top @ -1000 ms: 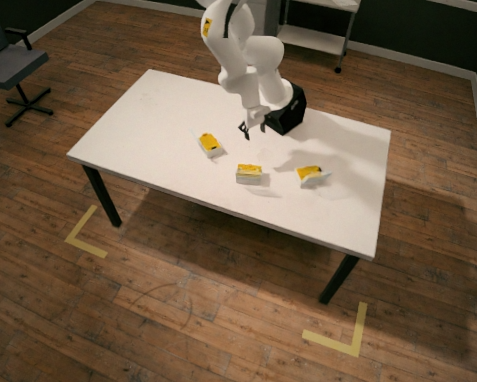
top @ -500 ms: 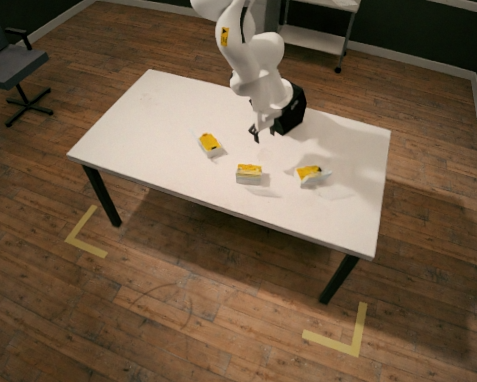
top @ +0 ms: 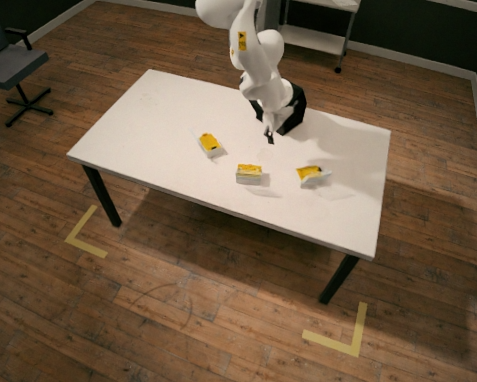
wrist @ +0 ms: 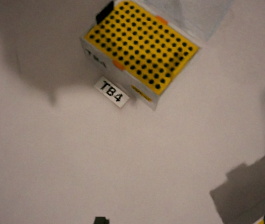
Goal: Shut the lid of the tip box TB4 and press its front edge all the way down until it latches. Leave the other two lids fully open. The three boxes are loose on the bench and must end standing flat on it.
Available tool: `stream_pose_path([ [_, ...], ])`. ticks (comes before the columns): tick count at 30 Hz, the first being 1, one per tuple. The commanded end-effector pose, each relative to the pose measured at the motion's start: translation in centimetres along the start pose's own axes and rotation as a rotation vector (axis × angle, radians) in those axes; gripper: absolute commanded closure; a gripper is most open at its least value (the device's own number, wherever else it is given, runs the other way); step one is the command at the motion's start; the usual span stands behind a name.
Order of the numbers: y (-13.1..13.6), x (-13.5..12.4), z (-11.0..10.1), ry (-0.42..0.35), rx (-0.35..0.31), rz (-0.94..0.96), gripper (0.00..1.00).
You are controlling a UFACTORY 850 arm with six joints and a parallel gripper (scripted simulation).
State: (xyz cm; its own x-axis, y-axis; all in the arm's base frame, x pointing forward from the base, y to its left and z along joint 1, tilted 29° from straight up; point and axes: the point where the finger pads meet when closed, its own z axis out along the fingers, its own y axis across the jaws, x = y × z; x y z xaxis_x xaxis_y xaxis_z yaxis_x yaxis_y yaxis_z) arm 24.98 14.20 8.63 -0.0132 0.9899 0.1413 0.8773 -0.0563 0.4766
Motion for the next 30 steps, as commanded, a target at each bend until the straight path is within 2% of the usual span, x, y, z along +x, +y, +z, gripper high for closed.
stream_pose_path([
  [1, -1.3, 1.8, 0.6, -0.007, 0.003, -0.02, 0.0],
  [10, -3.3, 4.3, 1.3, -0.007, 0.003, -0.02, 0.0],
  [15, -3.2, 4.3, 1.3, -0.007, 0.003, -0.02, 0.0],
  [30, -8.8, 7.7, 2.2, -0.006, -0.11, 0.398, 0.0],
])
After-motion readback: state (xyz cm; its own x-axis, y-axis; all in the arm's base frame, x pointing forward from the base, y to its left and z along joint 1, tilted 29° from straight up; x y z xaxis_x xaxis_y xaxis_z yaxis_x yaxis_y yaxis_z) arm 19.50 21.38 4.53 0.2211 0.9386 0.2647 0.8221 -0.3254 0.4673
